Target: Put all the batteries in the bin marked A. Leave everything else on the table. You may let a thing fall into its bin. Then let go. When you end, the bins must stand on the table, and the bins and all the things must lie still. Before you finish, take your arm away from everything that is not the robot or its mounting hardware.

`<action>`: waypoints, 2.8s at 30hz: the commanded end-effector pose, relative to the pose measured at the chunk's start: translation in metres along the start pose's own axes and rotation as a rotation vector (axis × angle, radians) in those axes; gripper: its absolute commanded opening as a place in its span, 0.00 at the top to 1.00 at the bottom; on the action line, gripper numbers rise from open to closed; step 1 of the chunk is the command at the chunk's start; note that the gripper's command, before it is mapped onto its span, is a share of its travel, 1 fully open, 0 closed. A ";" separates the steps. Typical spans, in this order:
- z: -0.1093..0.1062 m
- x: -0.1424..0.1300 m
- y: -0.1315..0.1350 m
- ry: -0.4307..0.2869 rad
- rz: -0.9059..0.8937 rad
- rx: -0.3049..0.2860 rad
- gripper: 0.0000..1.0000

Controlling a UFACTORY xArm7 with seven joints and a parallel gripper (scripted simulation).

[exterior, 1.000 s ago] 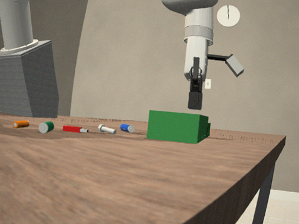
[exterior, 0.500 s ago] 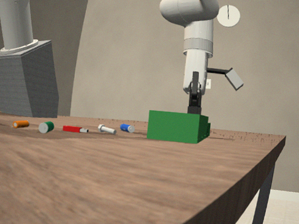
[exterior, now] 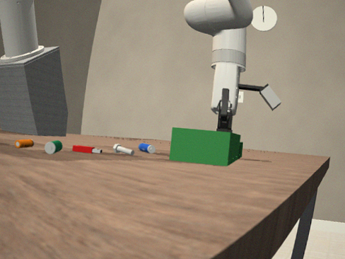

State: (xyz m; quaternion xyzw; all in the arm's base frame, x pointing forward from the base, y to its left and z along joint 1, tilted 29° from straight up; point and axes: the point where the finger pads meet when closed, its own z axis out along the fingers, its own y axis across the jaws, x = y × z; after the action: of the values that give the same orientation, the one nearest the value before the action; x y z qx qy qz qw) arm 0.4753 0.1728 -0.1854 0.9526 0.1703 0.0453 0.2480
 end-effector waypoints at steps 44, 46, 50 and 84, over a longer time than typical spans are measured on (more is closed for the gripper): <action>-0.011 0.001 -0.001 0.004 0.000 0.002 0.93; -0.014 0.001 -0.001 0.004 0.000 0.002 0.93; -0.019 0.001 -0.001 0.004 0.000 0.002 0.93; -0.137 0.001 -0.001 0.004 0.000 0.002 0.93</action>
State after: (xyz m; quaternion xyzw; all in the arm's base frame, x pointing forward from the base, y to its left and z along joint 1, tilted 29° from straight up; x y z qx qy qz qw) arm 0.4570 0.2216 -0.0930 0.9524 0.1704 0.0448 0.2486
